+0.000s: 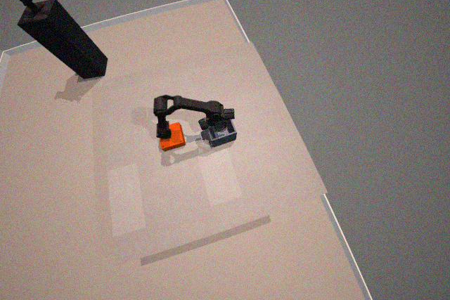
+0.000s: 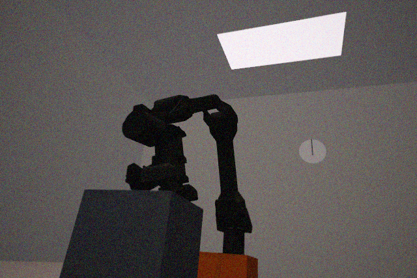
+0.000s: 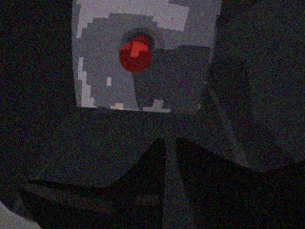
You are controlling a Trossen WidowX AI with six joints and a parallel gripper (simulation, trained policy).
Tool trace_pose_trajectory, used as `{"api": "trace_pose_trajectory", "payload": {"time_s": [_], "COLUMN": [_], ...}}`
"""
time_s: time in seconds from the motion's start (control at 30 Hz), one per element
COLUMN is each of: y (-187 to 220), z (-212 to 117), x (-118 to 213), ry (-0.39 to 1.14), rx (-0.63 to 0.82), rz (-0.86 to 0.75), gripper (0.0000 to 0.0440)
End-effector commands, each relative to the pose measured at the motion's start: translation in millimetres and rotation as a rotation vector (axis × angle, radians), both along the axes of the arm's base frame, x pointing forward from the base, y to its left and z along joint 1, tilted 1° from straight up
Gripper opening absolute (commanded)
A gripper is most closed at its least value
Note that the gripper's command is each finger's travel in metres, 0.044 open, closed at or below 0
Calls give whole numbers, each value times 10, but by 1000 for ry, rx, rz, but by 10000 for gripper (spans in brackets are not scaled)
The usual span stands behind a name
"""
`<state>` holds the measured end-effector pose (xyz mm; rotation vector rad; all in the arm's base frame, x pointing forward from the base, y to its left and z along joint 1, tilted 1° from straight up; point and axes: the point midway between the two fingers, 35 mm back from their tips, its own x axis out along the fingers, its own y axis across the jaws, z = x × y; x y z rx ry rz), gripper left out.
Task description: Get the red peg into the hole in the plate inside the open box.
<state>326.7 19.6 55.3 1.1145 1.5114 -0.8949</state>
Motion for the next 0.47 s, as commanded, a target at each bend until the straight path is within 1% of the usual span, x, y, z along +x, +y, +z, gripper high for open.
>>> {"api": "trace_pose_trajectory", "payload": {"time_s": [0.0, 0.07, 0.23, 0.43], "y": [49, 63, 44, -1], "z": [10, 1, 201, 383], "x": [-29, -40, 66, 183], "ry": [14, 19, -9, -56], "rx": [17, 19, 44, 87], "rz": [-12, -15, -23, -35], "gripper": [42, 55, 1, 0]}}
